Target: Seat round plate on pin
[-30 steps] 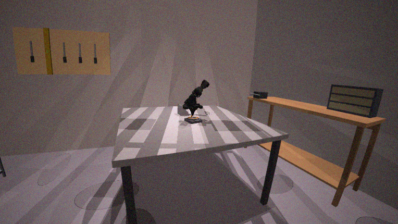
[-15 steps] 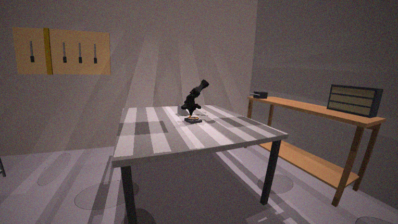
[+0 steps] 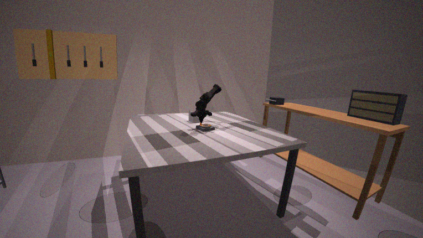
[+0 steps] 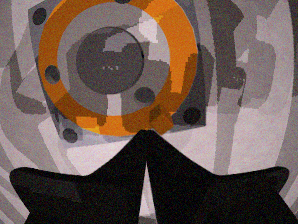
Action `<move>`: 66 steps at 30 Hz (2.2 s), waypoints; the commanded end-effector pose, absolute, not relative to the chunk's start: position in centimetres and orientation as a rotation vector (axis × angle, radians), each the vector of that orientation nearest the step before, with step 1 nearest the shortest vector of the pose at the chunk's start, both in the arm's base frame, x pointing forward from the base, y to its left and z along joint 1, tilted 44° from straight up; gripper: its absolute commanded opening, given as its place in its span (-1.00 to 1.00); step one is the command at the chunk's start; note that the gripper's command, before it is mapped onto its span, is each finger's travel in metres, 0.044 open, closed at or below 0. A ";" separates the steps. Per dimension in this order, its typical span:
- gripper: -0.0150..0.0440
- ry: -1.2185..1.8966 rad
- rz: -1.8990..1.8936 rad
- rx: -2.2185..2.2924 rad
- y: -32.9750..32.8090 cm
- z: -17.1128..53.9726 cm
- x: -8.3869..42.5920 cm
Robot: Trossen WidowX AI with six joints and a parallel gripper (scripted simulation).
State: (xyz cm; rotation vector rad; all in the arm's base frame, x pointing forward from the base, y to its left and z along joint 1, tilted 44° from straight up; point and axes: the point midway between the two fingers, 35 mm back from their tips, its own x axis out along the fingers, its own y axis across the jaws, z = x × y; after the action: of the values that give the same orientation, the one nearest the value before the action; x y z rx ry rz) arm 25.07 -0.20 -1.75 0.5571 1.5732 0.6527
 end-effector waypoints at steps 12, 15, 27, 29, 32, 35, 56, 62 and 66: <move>-0.49 1.572 0.654 0.548 -1.5 -2.7 26.5; -0.49 1.571 0.654 0.547 -1.7 -2.8 26.8; -0.49 1.571 0.654 0.547 -2.1 -3.2 28.1; -0.49 1.571 0.654 0.547 -2.1 -3.2 28.3; -0.49 1.571 0.654 0.547 -2.1 -3.3 28.5; -0.49 1.570 0.654 0.547 -2.1 -3.3 28.7; -0.49 1.570 0.653 0.546 -3.6 -1.9 29.8; -0.49 1.568 0.649 0.554 -4.5 -1.0 29.8; -0.49 1.568 0.649 0.554 -4.5 -1.0 29.8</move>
State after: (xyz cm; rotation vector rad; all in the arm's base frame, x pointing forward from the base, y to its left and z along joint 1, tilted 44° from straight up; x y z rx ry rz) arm 29.88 -4.68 -0.90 0.5504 1.5618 0.6467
